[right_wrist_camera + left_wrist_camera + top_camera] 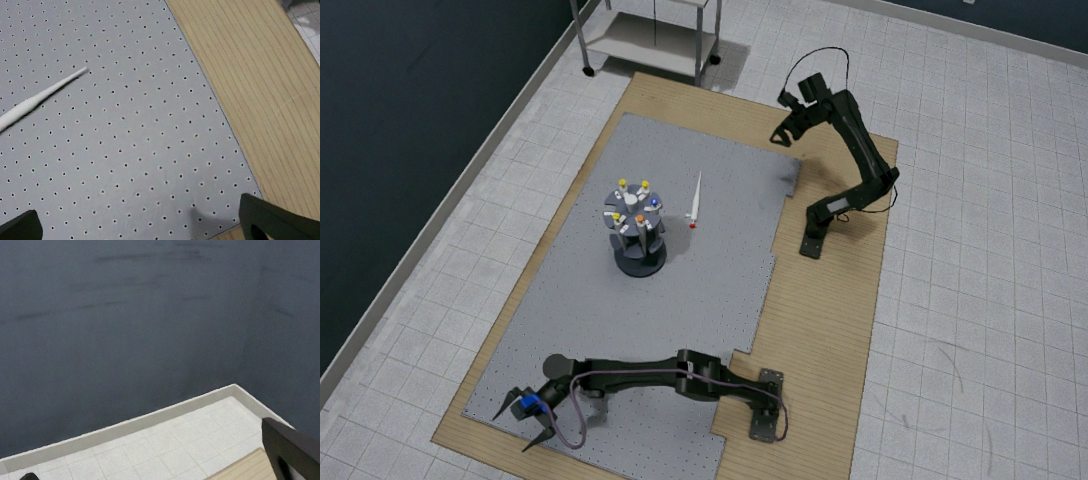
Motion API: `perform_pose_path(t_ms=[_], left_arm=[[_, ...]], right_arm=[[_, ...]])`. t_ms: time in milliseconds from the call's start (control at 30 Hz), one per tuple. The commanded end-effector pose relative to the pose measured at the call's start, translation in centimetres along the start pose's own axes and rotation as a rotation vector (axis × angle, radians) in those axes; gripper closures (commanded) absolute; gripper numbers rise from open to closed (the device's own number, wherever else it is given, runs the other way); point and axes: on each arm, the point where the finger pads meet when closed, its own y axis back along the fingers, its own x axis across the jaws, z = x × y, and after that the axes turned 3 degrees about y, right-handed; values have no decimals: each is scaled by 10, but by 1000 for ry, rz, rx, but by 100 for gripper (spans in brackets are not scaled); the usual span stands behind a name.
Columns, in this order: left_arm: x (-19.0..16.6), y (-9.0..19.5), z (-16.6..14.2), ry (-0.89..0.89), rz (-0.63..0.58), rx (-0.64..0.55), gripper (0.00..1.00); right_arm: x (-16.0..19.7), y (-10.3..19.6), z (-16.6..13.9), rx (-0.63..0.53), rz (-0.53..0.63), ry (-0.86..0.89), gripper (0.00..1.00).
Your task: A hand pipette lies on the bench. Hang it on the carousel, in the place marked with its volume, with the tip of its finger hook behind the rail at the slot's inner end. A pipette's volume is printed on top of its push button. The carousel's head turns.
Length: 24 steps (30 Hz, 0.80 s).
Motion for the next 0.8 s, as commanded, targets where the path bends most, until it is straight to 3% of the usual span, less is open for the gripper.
perform_pose_path(t_ms=[0,467,533,767], left_arm=[[-8,2,19,25,-17,-20,0],[-8,2,19,25,-17,-20,0],[-8,2,19,25,-17,-20,0],[-8,2,19,25,-17,-20,0]], right_arm=[[13,-24,19,-56,116,153,0],[50,-100,29,-167,389,482,0],[42,-93,38,-215,398,528,0],[46,-91,33,-203,402,526,0]])
